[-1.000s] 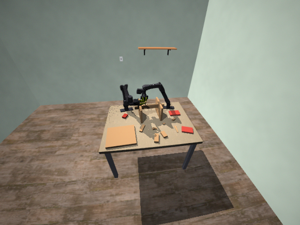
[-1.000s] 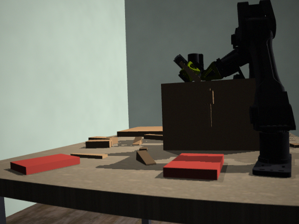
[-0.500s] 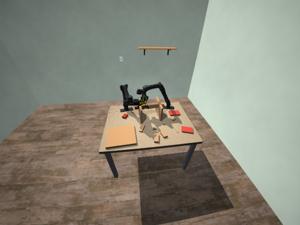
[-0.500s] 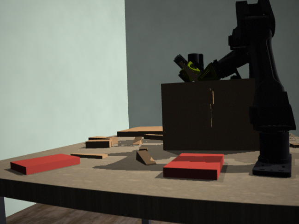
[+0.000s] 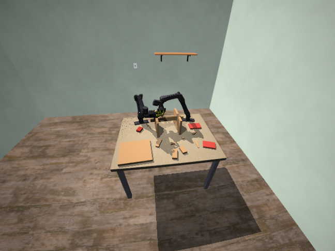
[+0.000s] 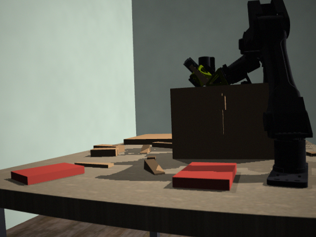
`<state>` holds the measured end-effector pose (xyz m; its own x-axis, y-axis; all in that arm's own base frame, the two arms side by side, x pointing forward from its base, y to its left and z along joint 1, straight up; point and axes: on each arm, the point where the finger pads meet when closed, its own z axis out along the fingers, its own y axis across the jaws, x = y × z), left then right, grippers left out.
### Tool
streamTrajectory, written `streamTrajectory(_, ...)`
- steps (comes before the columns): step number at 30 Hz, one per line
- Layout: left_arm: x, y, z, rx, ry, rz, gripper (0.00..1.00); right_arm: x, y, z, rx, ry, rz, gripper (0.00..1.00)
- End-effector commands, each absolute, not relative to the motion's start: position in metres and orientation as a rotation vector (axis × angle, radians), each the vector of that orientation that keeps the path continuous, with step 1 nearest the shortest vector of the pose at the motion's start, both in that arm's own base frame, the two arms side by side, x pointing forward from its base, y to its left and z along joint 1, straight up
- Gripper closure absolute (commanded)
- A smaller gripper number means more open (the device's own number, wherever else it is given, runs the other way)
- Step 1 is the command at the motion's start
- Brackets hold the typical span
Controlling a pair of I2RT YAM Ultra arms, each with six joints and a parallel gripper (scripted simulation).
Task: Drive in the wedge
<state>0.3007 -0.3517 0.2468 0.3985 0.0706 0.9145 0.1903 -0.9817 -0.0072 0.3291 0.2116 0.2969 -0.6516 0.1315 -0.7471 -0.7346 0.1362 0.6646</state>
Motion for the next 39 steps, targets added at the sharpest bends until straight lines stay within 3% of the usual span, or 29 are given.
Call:
streamTrajectory(1,0.305,-0.347,0.268,-2.542,-0.294,-1.705,0.79,0.329,0.211,0.321,-0.631,1.672,1.561,0.98)
streamTrajectory(4,0.296,-0.353,0.265,-2.554,-0.255,-1.708,0.79,0.329,0.211,0.321,-0.631,1.672,1.561,0.98)
streamTrajectory(5,0.295,-0.353,0.26,-2.548,-0.241,-1.697,0.98,0.329,0.211,0.321,-0.63,1.672,1.561,0.98)
streamTrajectory(30,0.304,-0.352,0.275,-2.558,-0.327,-1.731,0.98,0.332,0.209,0.323,-0.631,1.654,1.543,0.98)
streamTrajectory(31,0.304,-0.352,0.275,-2.558,-0.327,-1.73,0.98,0.332,0.209,0.323,-0.631,1.654,1.542,0.57)
streamTrajectory(39,0.304,-0.347,0.273,-2.544,-0.301,-1.708,0.98,0.331,0.209,0.323,-0.635,1.65,1.541,0.57)
